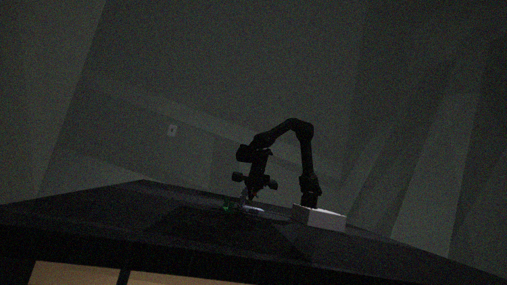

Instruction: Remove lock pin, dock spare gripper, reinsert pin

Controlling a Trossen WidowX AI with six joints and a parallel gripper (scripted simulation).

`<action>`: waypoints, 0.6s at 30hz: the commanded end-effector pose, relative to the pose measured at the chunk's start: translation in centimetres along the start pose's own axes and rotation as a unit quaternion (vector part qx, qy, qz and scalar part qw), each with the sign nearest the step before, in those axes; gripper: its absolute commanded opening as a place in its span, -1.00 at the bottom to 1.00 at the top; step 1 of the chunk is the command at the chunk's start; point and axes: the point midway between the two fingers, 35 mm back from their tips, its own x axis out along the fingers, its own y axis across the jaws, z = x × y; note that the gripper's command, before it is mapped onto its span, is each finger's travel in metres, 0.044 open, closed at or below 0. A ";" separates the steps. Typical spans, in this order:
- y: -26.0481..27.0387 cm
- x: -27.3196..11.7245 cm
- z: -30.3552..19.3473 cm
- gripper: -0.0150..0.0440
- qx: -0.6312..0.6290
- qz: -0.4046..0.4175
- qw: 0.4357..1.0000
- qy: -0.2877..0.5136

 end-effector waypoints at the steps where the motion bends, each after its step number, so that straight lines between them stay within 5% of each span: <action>1: 0.0 0.0 -0.3 -0.49 -0.003 -0.001 1.000 0.000; 18: 0.0 0.3 -1.4 -0.49 -0.003 0.001 1.000 0.000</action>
